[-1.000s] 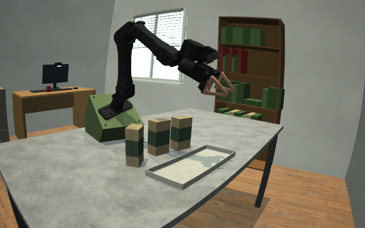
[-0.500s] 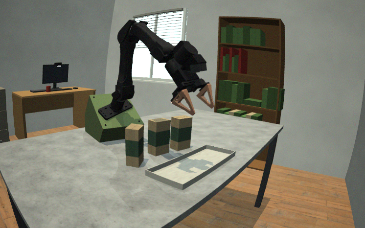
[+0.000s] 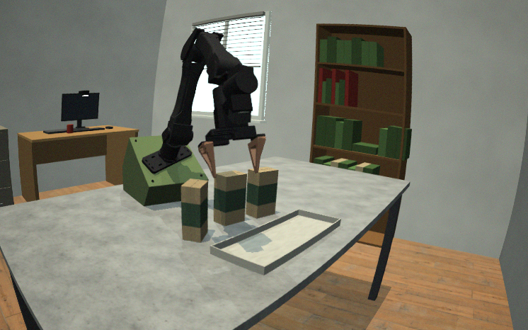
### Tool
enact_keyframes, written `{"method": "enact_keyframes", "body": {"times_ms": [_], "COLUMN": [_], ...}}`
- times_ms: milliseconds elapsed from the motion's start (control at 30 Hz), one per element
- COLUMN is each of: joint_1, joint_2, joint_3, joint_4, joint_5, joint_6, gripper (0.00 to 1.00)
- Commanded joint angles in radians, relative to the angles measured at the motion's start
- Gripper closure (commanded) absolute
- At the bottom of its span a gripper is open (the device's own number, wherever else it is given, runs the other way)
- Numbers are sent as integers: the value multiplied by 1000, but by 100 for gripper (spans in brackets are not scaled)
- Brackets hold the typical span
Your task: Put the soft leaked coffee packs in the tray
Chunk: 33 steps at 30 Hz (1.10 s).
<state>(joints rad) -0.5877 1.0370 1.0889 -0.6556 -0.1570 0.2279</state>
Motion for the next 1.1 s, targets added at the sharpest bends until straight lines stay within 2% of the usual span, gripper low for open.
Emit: {"method": "enact_keyframes", "body": {"times_ms": [0, 200, 267, 367, 500, 1067], "joint_1": [-64, -200, -200, -278, -337, -362], "joint_2": [1, -5, -5, -3, -1, 6], "joint_3": [49, 68, 68, 82, 93, 99], "joint_4": [-157, -335, -335, -434, -505, -528], "joint_5": [-52, -97, -97, -129, -154, -166], "joint_6": [43, 105, 105, 127, 137, 118], "gripper": [0, 0, 0, 0, 0, 0]}}
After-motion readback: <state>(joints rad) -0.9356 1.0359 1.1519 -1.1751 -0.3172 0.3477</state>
